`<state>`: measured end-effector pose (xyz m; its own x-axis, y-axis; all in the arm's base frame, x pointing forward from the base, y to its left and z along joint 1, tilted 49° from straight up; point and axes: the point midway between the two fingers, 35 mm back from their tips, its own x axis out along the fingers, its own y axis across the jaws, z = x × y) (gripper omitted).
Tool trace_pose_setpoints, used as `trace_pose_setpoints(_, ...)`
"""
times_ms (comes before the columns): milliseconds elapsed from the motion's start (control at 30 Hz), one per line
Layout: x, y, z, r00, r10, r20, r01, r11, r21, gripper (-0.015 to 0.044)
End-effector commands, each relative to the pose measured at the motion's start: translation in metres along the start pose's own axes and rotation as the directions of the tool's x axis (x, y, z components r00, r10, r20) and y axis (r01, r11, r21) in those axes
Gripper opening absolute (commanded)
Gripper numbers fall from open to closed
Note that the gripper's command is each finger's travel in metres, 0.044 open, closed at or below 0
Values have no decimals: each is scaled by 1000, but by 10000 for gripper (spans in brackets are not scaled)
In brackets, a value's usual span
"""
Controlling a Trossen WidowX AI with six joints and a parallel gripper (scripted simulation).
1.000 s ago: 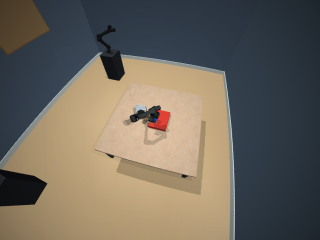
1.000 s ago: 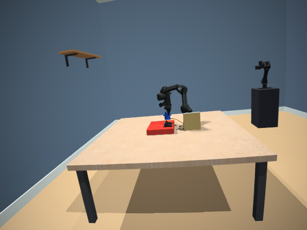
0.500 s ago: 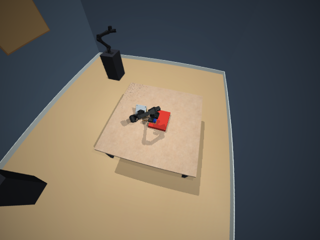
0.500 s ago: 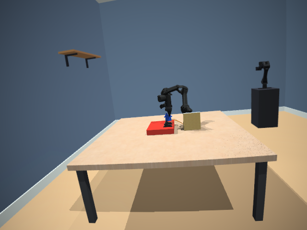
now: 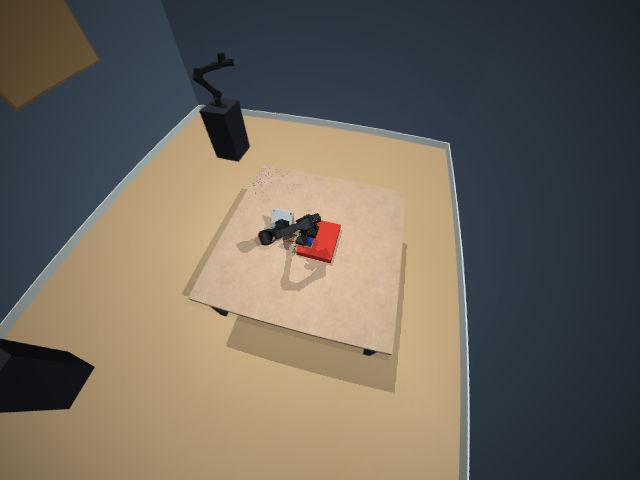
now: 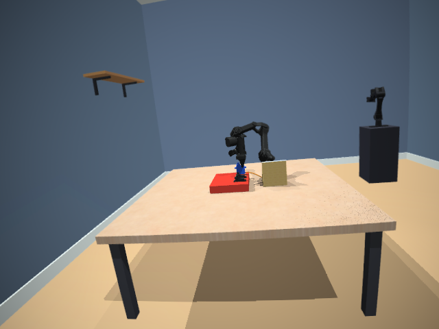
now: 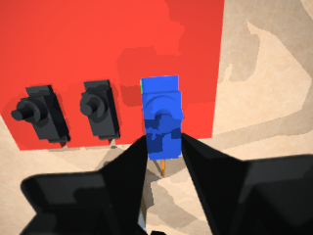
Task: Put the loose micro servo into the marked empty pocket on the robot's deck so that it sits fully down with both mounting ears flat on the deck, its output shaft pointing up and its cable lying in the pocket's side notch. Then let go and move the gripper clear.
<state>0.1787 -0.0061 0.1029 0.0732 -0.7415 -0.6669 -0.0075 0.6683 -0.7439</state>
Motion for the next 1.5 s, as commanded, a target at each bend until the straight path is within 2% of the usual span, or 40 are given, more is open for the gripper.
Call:
trace_pose_setpoints(0, 2, 0, 1, 1000, -3, 5, 3, 1000, -3, 0)
trace_pose_setpoints(1467, 42, -1, 1, 1000, -4, 6, 4, 1000, -2, 0)
